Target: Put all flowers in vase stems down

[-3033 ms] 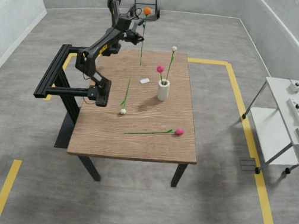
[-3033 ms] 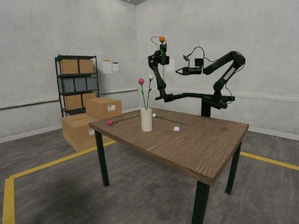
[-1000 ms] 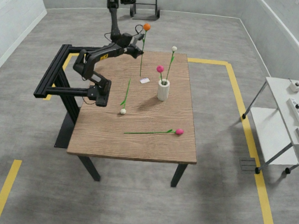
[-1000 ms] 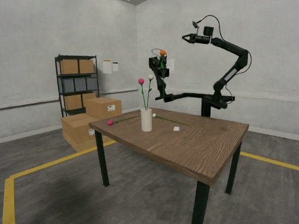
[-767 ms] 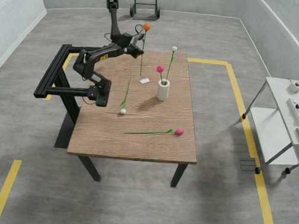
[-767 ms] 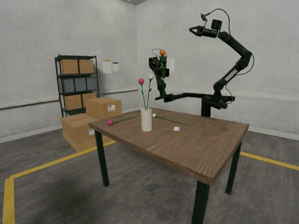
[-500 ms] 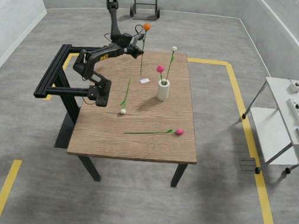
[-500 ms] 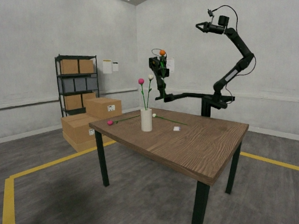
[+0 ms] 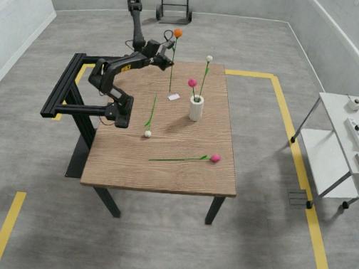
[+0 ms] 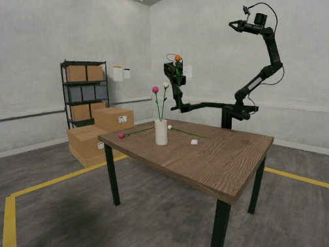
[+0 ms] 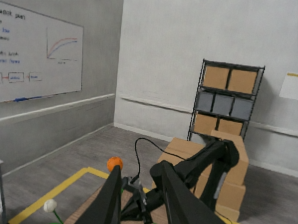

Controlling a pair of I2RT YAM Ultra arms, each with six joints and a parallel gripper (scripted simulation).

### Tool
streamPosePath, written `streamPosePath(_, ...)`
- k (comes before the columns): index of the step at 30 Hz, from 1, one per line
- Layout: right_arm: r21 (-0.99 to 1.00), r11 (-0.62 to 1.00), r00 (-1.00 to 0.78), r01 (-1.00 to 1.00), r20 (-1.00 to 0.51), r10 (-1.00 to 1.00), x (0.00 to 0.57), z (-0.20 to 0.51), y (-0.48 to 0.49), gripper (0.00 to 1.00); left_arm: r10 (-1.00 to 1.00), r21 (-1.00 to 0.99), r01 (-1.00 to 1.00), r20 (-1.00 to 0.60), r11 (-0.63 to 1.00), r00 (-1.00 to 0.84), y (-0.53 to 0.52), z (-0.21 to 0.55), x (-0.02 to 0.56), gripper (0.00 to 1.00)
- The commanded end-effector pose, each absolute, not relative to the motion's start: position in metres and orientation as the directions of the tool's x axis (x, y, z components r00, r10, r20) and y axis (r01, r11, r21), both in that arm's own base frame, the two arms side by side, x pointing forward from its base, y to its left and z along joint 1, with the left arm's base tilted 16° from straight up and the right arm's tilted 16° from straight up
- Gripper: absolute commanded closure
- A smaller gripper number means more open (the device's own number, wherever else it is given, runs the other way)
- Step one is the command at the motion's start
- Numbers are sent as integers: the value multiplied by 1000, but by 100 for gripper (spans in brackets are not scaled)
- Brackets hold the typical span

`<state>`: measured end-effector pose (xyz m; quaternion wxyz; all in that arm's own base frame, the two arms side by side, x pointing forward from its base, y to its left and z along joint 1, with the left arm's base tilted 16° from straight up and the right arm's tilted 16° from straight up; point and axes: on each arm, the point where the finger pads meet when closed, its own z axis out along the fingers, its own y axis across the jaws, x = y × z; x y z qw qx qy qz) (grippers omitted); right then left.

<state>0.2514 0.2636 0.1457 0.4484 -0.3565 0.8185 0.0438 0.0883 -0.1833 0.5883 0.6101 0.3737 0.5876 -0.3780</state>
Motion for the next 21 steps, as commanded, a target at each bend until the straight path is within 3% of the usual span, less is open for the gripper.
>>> streamPosePath(1, -243, 794, -347, -558, -800, -489, 272, 161, 266, 100, 17, 3, 910, -1000, 414, -4, -175, 584, 81, 70)
streamPosePath(21, -257, 880, -388, -399, -822, -417, 315, 165, 258, 100, -19, -4, 917, -1000, 398, 3, -136, 595, 60, 70)
